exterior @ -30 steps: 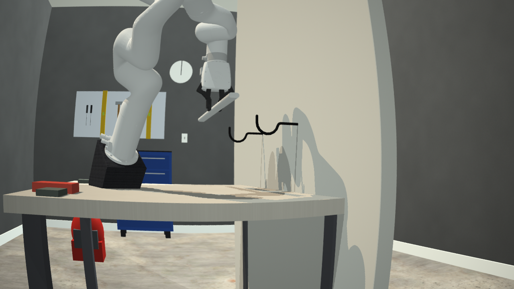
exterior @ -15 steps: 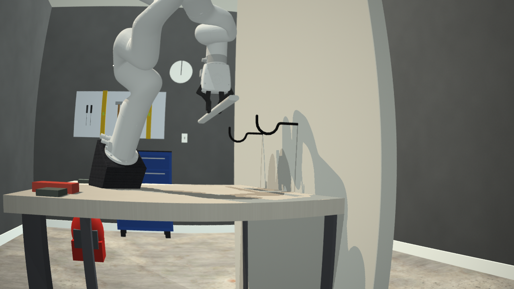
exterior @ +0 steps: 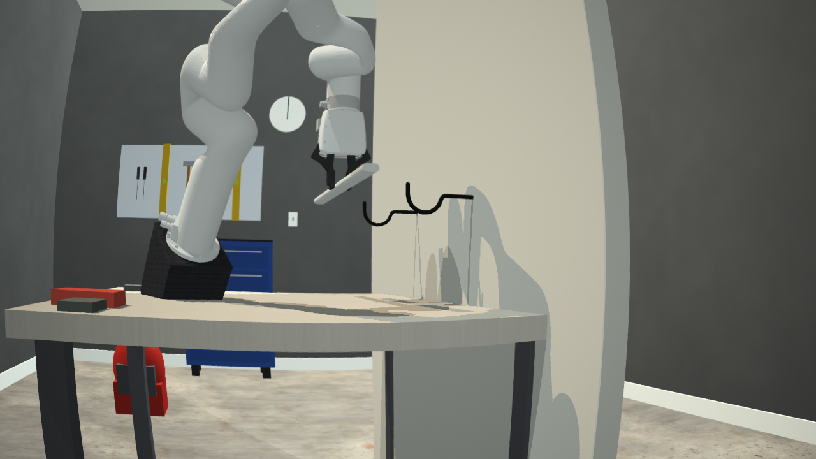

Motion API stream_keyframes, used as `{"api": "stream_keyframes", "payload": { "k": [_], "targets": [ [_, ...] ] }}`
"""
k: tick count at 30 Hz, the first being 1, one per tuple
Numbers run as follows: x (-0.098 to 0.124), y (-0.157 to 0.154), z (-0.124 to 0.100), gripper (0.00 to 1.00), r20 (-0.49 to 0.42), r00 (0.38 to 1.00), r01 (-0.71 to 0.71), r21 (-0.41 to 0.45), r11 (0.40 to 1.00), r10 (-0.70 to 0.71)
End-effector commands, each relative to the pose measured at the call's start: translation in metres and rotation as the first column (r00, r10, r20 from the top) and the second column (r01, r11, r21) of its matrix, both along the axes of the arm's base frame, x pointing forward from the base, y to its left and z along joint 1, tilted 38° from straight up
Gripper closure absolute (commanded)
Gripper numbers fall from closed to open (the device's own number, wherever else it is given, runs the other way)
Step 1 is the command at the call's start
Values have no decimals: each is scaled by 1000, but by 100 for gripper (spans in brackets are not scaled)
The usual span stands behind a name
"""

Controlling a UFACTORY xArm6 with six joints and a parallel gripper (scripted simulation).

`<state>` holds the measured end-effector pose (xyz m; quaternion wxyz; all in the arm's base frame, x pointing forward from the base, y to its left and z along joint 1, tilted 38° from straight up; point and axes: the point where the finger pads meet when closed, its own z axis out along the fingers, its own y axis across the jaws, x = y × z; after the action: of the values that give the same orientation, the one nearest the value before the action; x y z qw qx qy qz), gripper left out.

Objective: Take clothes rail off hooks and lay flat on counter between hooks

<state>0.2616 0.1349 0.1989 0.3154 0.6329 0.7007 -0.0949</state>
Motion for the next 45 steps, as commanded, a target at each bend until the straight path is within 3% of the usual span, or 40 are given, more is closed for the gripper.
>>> {"api": "stream_keyframes", "payload": {
  "k": [1, 45],
  "targets": [
    [3, -3, -5, 100, 2, 1000, -1, 3, 1000, 1],
    [24, -37, -55, 100, 2, 1000, -1, 3, 1000, 1]
  ]
}}
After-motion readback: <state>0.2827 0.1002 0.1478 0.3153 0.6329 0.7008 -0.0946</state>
